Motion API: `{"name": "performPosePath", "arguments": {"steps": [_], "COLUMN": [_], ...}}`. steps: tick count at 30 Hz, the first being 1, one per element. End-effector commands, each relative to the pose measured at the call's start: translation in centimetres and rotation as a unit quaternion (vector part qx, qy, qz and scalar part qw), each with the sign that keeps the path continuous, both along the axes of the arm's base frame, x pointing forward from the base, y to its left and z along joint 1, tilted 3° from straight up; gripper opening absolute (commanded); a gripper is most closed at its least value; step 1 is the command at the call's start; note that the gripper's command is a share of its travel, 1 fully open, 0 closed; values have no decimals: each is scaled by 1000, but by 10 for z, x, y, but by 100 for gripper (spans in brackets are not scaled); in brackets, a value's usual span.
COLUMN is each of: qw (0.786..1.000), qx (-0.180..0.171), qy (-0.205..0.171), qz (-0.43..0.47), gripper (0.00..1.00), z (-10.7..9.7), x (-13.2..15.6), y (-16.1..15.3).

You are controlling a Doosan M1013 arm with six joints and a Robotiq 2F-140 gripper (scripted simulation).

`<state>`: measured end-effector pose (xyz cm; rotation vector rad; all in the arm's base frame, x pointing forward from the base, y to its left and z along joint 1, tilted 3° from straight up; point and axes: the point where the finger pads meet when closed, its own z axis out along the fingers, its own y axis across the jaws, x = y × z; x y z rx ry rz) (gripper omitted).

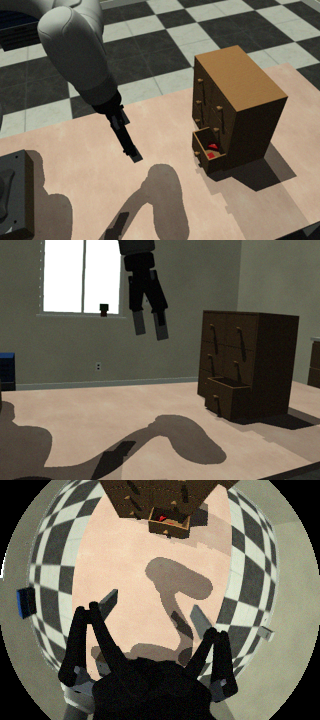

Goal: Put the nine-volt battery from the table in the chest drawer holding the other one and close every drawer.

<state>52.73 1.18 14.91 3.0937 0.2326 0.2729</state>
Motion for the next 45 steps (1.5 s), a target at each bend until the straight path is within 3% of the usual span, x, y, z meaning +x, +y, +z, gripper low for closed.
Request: {"name": "performPosePath", "arguments": {"steps": [1, 5, 8, 32, 41, 45], "qw": [997, 986, 978, 953, 913, 903], "qx": [15, 28, 34, 48, 63, 66], "qy": [-76, -164, -204, -298, -404, -423], "qz": [3, 7, 8, 11, 15, 16], "gripper": [100, 100, 100, 100, 100, 100], "z": [-15, -31, -37, -55, -74, -78], "x": [8, 22, 28, 44, 62, 66], "y": [2, 4, 4, 6, 8, 9]}}
